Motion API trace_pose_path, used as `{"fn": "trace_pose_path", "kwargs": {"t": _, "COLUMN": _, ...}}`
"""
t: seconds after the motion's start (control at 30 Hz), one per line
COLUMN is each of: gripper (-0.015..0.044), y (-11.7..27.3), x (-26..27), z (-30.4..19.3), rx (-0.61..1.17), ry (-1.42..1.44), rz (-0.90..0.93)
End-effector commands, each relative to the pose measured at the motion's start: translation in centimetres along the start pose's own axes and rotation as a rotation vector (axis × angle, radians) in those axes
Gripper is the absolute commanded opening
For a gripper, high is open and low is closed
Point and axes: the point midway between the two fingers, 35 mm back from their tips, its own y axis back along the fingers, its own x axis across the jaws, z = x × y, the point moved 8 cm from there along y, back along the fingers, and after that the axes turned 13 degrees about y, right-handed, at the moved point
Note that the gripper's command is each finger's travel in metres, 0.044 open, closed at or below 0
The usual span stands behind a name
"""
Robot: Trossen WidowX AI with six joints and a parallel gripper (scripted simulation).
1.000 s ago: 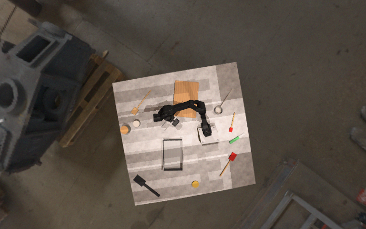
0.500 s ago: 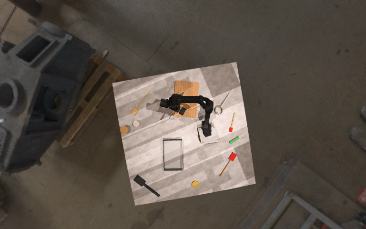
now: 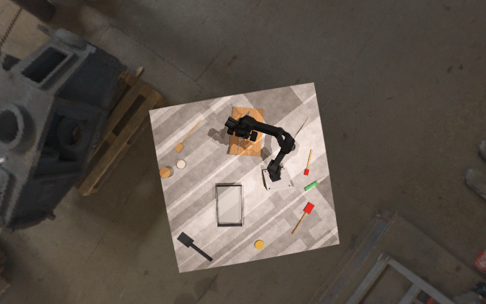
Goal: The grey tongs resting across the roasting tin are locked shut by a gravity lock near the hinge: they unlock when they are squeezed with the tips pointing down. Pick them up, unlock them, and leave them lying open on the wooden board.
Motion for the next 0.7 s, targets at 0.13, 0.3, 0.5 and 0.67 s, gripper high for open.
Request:
{"fn": "trace_pose_path", "kwargs": {"t": 0.13, "gripper": -0.015, "y": 0.8, "x": -3.8, "z": 2.0, "rx": -0.03, "ry": 0.117, "rz": 0.005}}
{"fn": "trace_pose_path", "kwargs": {"t": 0.3, "gripper": -0.015, "y": 1.4, "x": -6.0, "z": 2.9, "rx": -0.057, "ry": 0.189, "rz": 0.002}}
{"fn": "trace_pose_path", "kwargs": {"t": 0.5, "gripper": -0.015, "y": 1.5, "x": -6.3, "z": 3.0, "rx": -0.061, "ry": 0.199, "rz": 0.001}}
{"fn": "trace_pose_path", "kwargs": {"t": 0.67, "gripper": -0.015, "y": 1.5, "x": -6.3, "z": 3.0, "rx": -0.061, "ry": 0.199, "rz": 0.001}}
